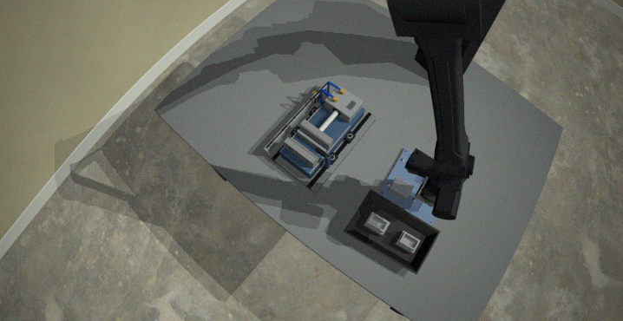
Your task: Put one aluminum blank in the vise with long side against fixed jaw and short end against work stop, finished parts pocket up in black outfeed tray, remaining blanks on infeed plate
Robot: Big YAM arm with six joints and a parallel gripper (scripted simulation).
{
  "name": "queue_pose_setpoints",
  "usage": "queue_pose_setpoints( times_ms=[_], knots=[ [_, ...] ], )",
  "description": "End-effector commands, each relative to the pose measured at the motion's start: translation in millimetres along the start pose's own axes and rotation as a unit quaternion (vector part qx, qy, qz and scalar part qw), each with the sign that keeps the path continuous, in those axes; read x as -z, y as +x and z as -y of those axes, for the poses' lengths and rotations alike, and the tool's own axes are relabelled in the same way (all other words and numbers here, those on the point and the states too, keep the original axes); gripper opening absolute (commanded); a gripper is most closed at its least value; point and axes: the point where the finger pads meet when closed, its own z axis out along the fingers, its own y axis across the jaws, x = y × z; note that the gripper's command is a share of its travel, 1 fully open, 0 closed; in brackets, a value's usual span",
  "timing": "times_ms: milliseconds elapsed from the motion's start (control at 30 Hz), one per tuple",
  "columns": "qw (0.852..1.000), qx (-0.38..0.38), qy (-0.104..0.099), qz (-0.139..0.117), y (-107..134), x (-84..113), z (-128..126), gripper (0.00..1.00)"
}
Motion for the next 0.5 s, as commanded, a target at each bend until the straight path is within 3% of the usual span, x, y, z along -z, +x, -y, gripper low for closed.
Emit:
queue_pose_setpoints(
  times_ms=[0, 467],
  knots=[
    [1.000, 0.003, -0.020, -0.014, 18, 30.9, -15, 0.00],
    [1.000, 0.003, -0.020, -0.014, 17, 59.9, -13, 0.00]
  ],
)
